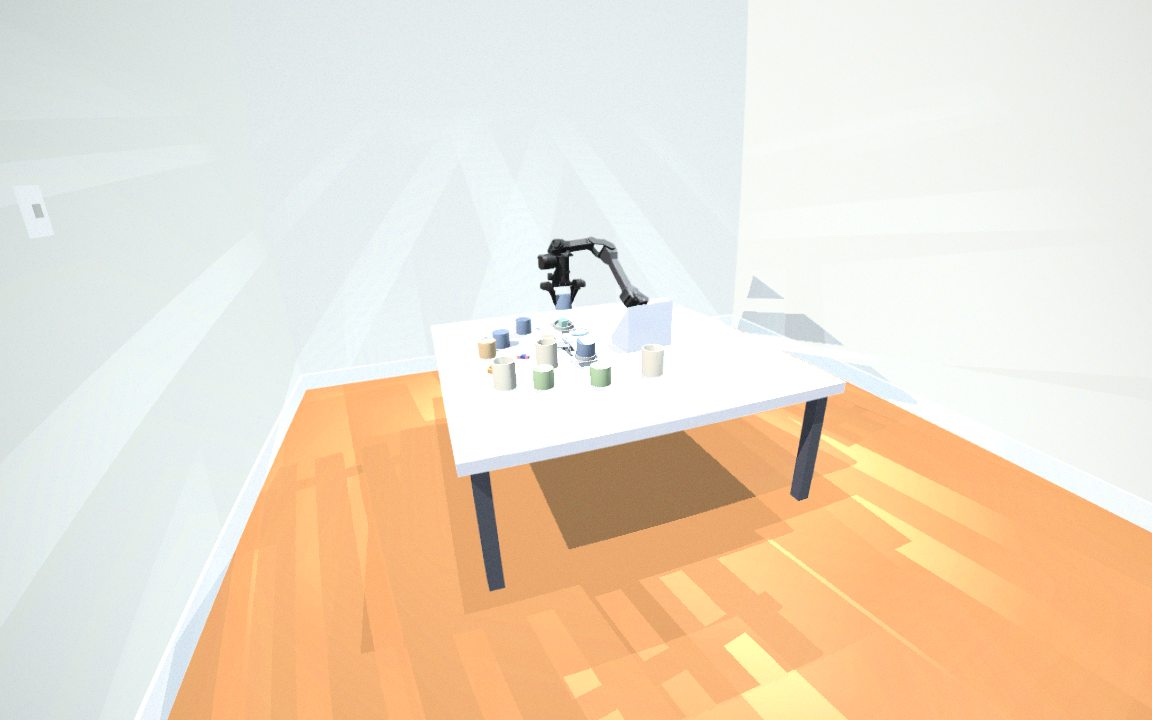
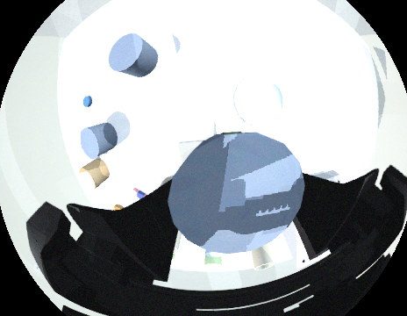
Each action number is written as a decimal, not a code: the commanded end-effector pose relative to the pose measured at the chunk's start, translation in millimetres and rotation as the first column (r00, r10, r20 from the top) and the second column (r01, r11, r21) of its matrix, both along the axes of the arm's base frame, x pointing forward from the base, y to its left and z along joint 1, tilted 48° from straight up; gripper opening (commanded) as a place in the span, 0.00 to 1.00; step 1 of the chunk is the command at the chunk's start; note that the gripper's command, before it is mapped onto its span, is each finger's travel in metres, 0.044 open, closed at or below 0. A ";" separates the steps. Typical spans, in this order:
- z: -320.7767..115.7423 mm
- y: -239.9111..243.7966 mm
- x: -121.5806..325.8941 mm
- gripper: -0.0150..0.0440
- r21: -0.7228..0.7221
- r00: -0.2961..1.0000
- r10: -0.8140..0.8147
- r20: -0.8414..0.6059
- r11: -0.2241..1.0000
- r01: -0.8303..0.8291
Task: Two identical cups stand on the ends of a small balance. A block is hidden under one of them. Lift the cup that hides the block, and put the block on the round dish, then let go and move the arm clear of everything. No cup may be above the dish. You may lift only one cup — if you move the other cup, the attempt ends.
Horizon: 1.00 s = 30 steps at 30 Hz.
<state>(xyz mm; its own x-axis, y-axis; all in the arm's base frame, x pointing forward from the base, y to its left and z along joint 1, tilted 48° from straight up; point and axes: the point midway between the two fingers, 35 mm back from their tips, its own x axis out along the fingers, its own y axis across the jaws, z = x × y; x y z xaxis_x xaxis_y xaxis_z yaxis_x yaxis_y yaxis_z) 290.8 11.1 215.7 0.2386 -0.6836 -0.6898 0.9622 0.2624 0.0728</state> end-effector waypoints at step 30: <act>15.1 -100.6 -62.6 0.25 0.053 1.000 -0.024 -0.016 0.998 0.025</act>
<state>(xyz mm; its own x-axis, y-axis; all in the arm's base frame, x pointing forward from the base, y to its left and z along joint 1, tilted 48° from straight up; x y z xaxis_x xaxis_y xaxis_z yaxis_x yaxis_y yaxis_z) 236.4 -81.6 230.3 0.2079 -0.6547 -0.7267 0.9704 0.2314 0.0692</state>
